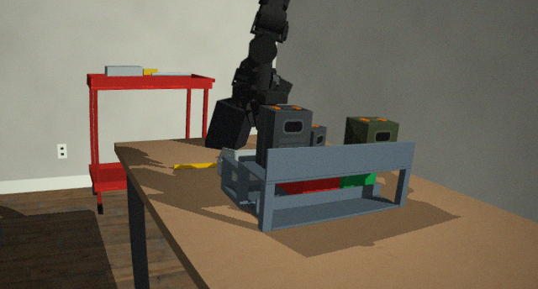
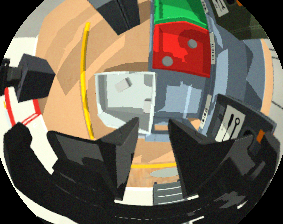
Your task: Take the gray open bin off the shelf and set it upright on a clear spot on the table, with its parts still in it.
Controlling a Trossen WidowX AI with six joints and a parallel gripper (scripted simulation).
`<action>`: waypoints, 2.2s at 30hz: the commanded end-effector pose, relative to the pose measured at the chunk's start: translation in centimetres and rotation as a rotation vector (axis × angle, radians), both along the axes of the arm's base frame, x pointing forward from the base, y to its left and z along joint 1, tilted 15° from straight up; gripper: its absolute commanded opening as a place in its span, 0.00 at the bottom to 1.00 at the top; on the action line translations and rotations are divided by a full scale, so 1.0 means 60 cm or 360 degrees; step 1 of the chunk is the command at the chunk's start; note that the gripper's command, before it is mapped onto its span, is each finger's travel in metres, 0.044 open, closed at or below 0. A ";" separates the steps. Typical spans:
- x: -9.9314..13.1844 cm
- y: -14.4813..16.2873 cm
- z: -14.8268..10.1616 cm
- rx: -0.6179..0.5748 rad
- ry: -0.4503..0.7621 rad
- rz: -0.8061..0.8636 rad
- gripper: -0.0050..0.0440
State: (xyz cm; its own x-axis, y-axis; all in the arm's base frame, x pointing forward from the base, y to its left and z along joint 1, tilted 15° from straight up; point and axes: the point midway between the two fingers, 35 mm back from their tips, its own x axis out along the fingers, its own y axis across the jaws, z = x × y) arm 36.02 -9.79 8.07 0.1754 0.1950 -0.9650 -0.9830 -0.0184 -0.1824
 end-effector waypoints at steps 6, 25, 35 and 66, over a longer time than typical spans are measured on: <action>0.007 0.000 0.002 -0.0016 -0.0040 -0.0007 0.41; 0.011 0.004 -0.016 -0.0016 -0.0040 -0.0009 0.41; 0.011 0.004 -0.016 -0.0016 -0.0040 -0.0009 0.41; 0.018 0.010 -0.045 -0.0015 -0.0039 -0.0009 0.41</action>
